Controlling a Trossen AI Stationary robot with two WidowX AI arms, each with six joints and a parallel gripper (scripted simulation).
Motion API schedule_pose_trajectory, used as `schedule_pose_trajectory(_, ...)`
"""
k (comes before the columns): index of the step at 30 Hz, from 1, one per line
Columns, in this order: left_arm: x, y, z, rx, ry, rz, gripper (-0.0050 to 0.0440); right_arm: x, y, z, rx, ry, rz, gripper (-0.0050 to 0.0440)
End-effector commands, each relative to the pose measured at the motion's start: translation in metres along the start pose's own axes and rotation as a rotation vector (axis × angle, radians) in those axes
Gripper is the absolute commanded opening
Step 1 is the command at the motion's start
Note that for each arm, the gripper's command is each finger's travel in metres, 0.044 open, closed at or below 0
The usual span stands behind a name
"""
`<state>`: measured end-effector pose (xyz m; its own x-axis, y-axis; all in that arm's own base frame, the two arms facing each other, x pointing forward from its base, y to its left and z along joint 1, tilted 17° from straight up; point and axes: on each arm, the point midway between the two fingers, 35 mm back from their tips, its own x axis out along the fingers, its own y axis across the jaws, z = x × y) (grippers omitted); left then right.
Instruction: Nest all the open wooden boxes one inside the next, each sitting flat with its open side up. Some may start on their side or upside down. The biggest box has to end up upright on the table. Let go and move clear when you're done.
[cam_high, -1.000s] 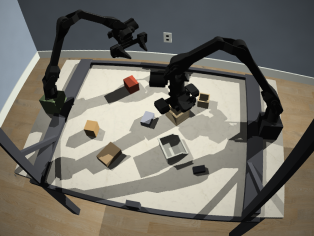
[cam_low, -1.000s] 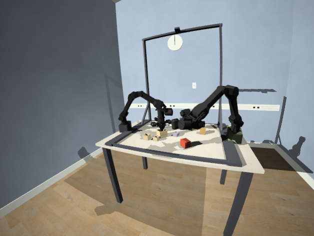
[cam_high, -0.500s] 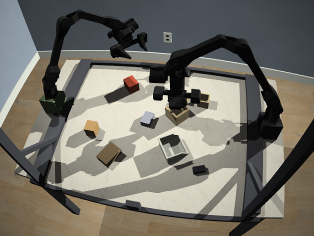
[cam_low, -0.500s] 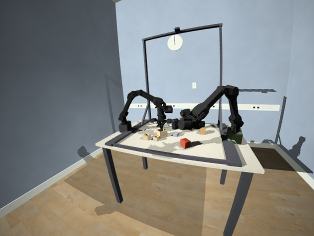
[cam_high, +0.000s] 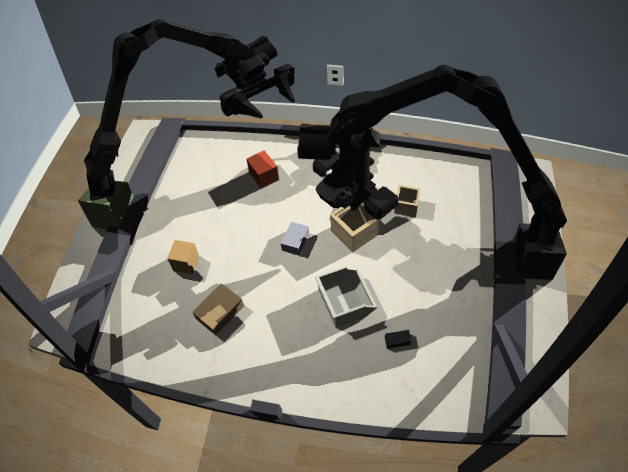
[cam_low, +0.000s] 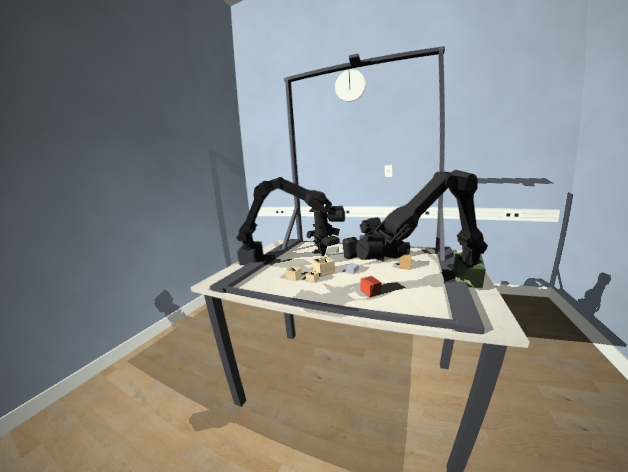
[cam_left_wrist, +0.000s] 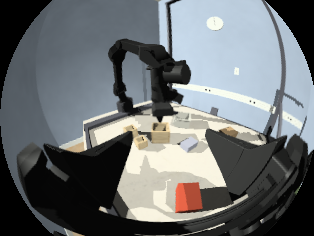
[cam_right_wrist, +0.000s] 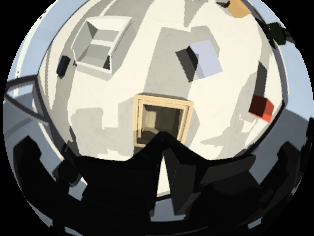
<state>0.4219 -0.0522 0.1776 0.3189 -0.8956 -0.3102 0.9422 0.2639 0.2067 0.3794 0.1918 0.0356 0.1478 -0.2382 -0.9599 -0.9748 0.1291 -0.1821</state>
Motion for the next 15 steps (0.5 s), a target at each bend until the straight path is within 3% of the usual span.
schedule_pose_trajectory(1,-0.003,0.004,0.008,0.028,-0.002,0.009,0.0400,-0.024,-0.007,0.002,0.226,-0.027,-0.033,-0.0050)
schedule_pose_trajectory(6,-0.003,0.004,0.008,0.028,-0.002,0.009,0.0400,-0.034,-0.007,0.002,0.469,-0.037,-0.036,-0.0050)
schedule_pose_trajectory(8,-0.003,0.004,0.008,0.028,-0.002,0.009,0.0400,-0.034,-0.007,0.002,0.469,-0.037,-0.036,-0.0050)
schedule_pose_trajectory(15,-0.003,0.004,0.008,0.028,-0.002,0.009,0.0400,-0.042,-0.006,0.002,0.862,-0.040,-0.029,-0.0050)
